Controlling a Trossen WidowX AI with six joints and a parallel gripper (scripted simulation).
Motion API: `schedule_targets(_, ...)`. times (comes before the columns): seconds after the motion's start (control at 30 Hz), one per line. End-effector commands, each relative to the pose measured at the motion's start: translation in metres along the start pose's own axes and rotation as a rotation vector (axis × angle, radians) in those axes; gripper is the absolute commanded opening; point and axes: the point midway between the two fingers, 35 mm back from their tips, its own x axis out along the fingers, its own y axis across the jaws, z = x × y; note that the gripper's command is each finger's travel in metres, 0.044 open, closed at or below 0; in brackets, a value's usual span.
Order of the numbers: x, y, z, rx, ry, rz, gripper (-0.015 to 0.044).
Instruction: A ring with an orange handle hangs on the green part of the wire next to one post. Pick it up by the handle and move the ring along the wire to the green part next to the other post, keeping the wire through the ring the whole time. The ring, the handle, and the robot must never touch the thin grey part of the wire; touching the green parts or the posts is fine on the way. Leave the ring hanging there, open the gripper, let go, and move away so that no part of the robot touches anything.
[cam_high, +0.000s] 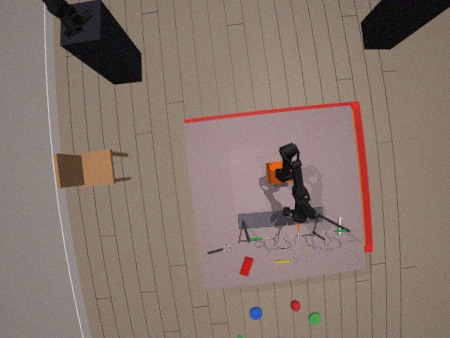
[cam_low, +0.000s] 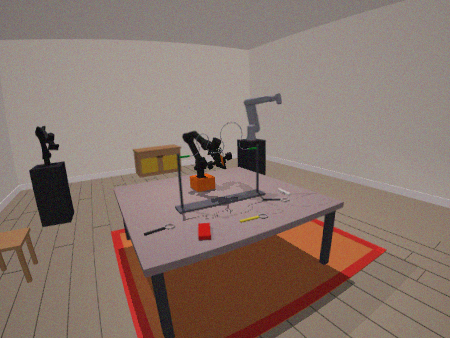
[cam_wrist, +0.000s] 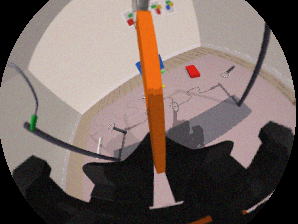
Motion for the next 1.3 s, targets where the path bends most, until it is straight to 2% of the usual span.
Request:
schedule_targets(0.0, -0.002, 0.014, 0.002, 0.069, 0.005, 0.047, -0.0150)
schedule_targets(0.57, -0.021, 0.075, 0.018, 0.420, 0.048, 0.271, -0.0150)
schedule_targets(1.27, -0.056, 0.127, 0.062, 0.836, 0.100, 0.533, -0.0150)
